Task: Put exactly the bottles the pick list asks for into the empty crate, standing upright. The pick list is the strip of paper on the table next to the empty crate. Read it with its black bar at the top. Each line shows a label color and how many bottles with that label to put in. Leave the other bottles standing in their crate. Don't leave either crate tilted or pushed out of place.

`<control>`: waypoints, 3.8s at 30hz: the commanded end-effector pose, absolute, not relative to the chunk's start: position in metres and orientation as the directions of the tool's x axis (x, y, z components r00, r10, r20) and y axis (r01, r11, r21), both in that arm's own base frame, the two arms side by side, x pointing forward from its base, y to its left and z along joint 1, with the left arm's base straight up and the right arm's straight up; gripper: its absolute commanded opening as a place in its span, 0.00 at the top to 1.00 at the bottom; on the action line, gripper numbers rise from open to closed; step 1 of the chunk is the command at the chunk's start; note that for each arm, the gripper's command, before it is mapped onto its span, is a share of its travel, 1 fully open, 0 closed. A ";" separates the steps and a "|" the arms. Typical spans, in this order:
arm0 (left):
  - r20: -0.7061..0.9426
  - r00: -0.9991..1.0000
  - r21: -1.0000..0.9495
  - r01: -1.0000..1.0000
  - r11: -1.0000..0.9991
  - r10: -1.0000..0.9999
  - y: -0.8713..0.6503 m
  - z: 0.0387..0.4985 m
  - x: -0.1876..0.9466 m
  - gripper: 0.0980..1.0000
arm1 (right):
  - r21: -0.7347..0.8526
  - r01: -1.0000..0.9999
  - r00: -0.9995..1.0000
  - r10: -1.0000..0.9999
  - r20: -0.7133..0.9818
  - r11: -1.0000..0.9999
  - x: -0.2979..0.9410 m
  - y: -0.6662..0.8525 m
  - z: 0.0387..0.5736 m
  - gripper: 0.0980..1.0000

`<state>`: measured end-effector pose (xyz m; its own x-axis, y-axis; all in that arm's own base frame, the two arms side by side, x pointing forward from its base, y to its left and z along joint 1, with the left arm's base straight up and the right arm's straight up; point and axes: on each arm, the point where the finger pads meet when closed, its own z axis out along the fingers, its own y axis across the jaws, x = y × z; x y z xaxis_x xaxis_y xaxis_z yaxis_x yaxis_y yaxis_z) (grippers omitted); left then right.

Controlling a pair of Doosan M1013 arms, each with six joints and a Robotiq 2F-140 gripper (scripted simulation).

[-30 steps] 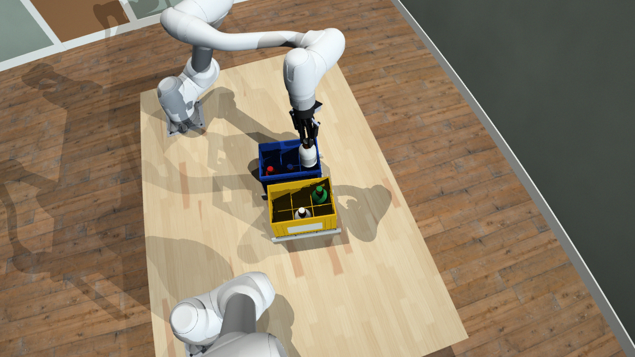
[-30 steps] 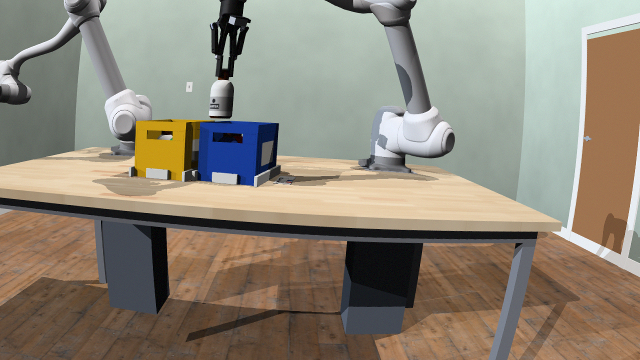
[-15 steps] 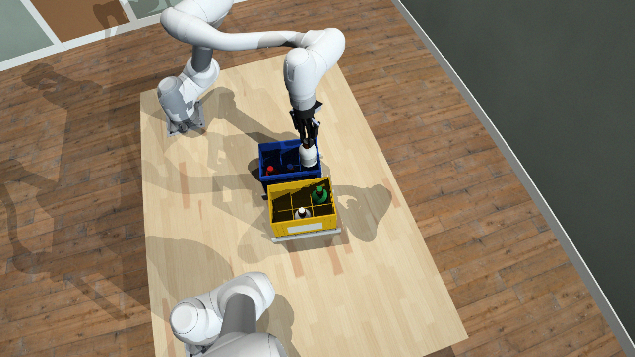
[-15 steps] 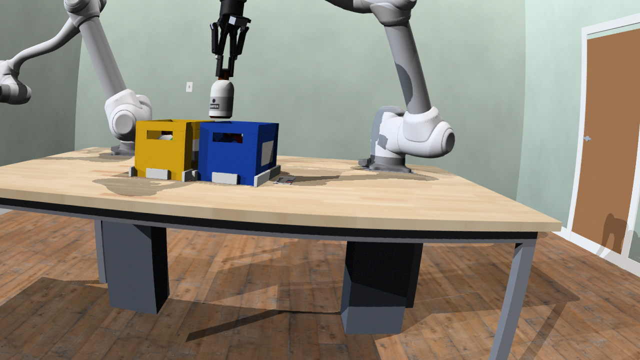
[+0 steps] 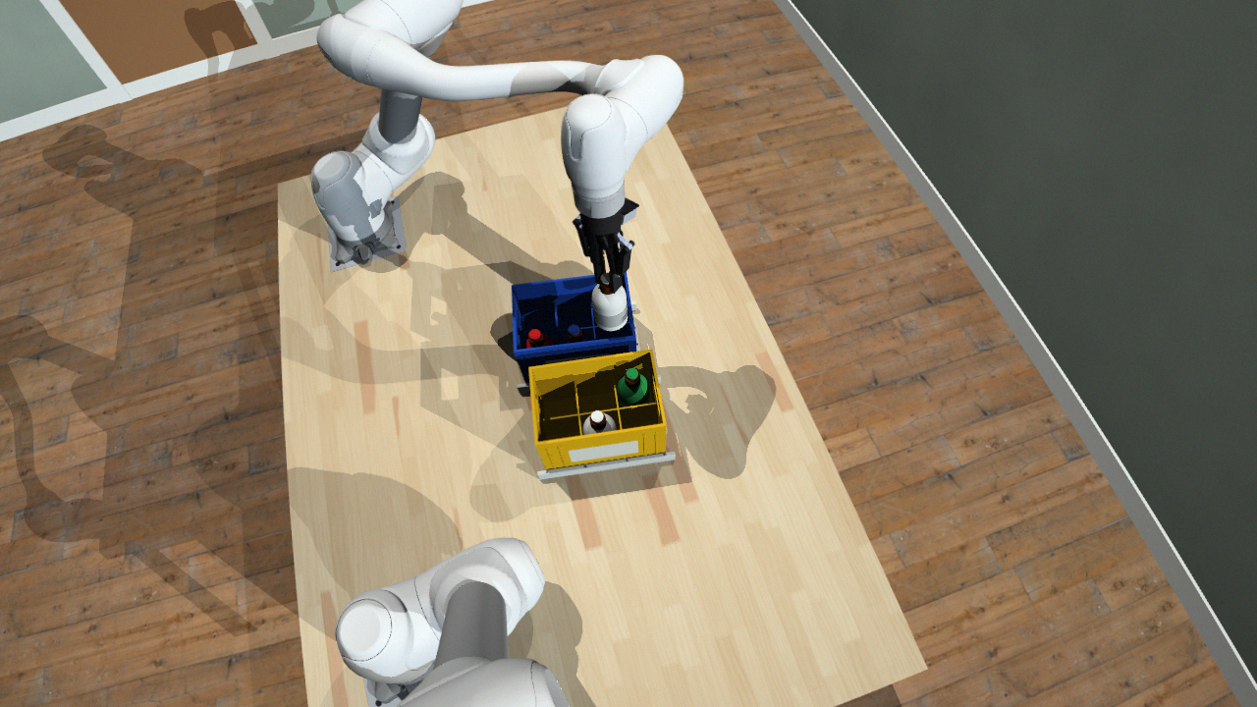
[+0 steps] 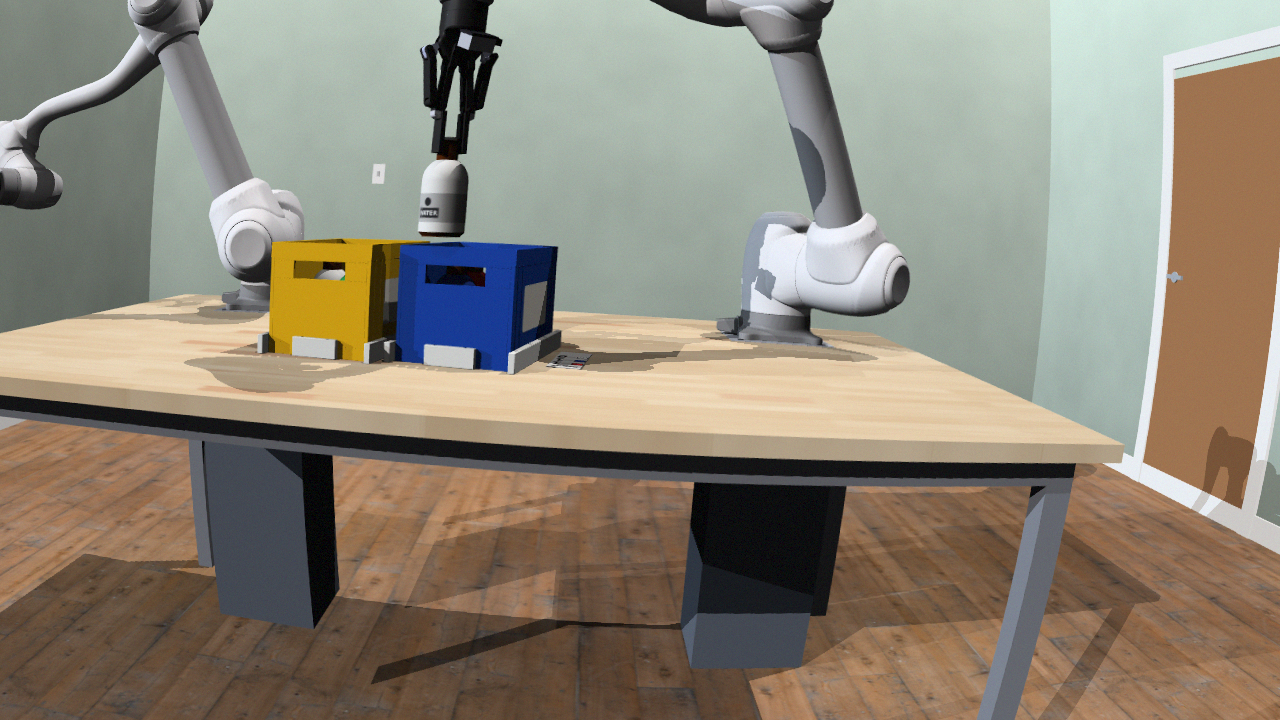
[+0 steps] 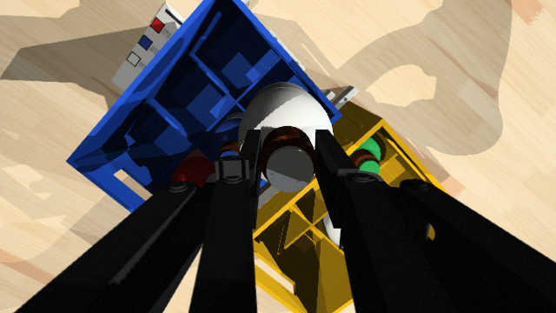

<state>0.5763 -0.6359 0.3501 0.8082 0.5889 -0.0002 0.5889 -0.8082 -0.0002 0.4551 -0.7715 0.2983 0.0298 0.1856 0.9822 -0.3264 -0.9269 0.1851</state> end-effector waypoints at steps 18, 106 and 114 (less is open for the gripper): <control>0.000 0.808 0.001 0.589 -0.808 0.589 -0.636 0.348 0.577 1.00 | 0.187 -0.326 0.029 0.187 0.982 -0.927 0.455 -0.772 0.300 0.00; 0.000 0.808 0.001 0.589 -0.808 0.589 -0.636 0.270 0.577 1.00 | 0.187 -0.326 0.029 0.187 0.982 -0.927 0.455 -0.772 0.300 0.00; 0.000 0.808 0.001 0.589 -0.808 0.589 -0.636 0.262 0.577 1.00 | 0.187 -0.326 0.029 0.187 0.982 -0.927 0.455 -0.772 0.300 0.00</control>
<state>0.5767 -0.6356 0.2640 0.8082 0.5888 -0.0002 0.5888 -0.8082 -0.0003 0.4551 -0.7715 0.2983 0.0298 0.1856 0.9822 -0.3264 -0.9269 0.1851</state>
